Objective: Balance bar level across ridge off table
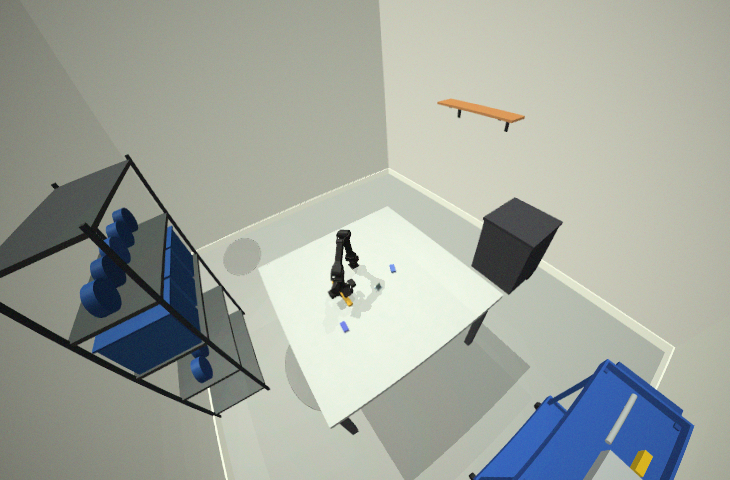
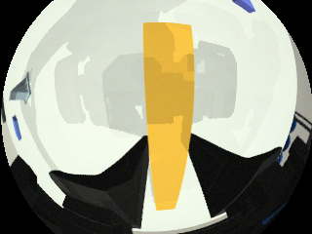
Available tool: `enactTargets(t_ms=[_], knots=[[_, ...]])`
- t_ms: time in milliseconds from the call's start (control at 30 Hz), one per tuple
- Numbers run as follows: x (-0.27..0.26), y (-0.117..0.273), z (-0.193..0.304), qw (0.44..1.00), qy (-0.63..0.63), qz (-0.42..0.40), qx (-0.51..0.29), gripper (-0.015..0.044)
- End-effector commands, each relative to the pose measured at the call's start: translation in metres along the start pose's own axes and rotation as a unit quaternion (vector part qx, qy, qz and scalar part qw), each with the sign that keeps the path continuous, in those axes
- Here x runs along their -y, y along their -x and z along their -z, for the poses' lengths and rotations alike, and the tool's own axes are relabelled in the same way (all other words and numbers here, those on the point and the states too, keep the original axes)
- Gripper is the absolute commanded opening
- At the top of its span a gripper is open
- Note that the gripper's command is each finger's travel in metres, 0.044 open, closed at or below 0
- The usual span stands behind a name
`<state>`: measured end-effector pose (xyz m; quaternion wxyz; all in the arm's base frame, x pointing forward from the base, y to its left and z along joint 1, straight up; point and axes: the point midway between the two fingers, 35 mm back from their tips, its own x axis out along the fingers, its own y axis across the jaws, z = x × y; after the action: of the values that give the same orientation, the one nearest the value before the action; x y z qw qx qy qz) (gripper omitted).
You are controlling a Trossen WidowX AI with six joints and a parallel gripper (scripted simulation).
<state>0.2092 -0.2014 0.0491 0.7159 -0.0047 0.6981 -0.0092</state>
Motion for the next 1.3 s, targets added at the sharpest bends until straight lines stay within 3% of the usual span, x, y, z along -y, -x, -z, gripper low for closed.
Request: enactTargets(t_ms=[0,67,233,1267], knots=[[0.000,0.000,0.000,1.000,0.000,0.000,0.000,0.0131],[0.000,0.000,0.000,1.000,0.000,0.000,0.000,0.0117],[0.001,0.009,-0.001,1.000,0.000,0.000,0.000,0.0000],[0.001,0.089,-0.001,1.000,0.003,0.001,-0.001,0.0000]])
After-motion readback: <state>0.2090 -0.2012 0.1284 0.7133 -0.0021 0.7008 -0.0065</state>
